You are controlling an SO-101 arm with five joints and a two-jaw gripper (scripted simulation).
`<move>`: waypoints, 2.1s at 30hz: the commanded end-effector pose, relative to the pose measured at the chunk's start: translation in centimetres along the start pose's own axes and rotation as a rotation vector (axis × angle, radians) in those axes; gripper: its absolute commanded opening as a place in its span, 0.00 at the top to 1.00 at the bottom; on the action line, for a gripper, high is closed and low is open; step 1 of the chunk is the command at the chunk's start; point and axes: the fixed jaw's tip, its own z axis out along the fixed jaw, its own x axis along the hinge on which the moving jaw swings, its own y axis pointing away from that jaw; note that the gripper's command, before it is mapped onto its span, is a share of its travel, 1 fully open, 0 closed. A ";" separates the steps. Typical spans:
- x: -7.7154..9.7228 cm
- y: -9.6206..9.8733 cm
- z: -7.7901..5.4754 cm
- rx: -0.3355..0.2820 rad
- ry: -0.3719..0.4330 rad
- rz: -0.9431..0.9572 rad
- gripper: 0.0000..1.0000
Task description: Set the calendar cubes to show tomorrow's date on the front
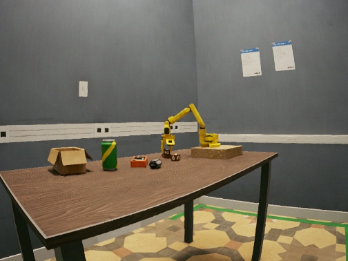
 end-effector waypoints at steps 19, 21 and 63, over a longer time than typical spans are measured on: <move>-0.2 0.1 0.2 -0.014 -0.006 -0.002 0.96; -0.2 0.1 0.2 -0.014 -0.006 -0.002 0.97; -0.1 -0.1 -0.4 -0.014 -0.006 -0.002 1.00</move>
